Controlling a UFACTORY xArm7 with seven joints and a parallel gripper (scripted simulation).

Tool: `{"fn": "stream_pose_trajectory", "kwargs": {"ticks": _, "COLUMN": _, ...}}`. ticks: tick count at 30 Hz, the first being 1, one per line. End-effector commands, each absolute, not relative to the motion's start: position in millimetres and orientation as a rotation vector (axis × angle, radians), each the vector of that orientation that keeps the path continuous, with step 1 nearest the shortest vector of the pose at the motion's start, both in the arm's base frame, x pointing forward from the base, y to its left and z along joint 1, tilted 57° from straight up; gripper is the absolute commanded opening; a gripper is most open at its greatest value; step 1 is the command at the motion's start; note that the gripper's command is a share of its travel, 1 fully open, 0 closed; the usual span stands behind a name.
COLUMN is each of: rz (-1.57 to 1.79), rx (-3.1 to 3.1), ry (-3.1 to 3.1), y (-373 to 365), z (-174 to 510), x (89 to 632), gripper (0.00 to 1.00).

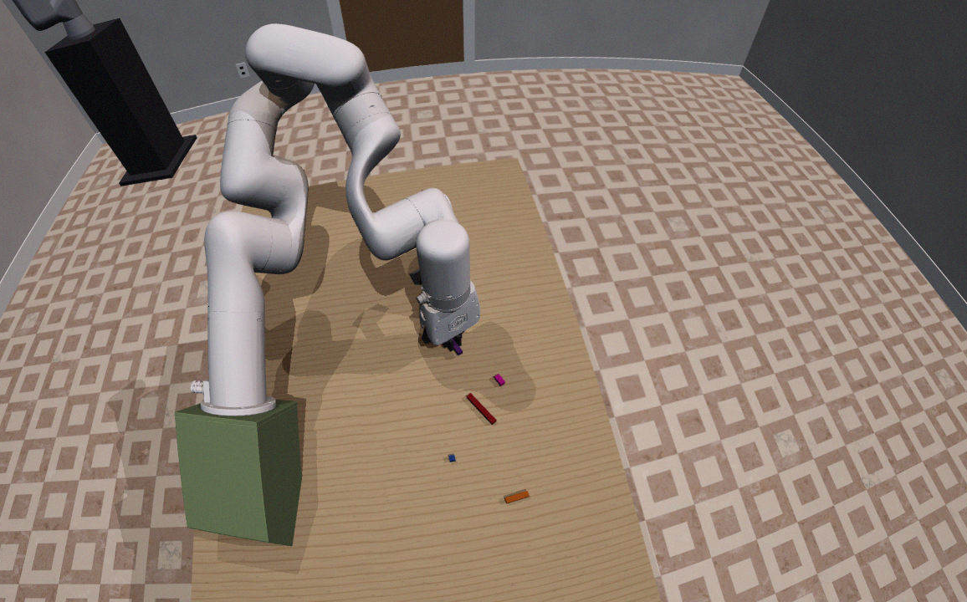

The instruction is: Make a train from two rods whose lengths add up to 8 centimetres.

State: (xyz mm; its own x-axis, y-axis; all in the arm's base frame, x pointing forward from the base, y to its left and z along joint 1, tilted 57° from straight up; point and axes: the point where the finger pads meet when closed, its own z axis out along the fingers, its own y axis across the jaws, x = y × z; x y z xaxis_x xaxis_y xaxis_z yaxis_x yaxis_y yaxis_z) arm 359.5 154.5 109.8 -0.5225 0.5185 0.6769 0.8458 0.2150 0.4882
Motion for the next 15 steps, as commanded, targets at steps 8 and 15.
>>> {"fn": "stream_pose_trajectory", "kwargs": {"ticks": 8, "rz": -1.225, "rx": -1.273, "ry": -2.128, "y": 153.5, "z": 109.9, "x": 360.5, "gripper": 0.04}}
{"fn": "stream_pose_trajectory", "kwargs": {"ticks": 15, "rz": -1.225, "rx": -1.273, "ry": -2.128, "y": 156.1, "z": 108.2, "x": 360.9, "gripper": 0.04}}
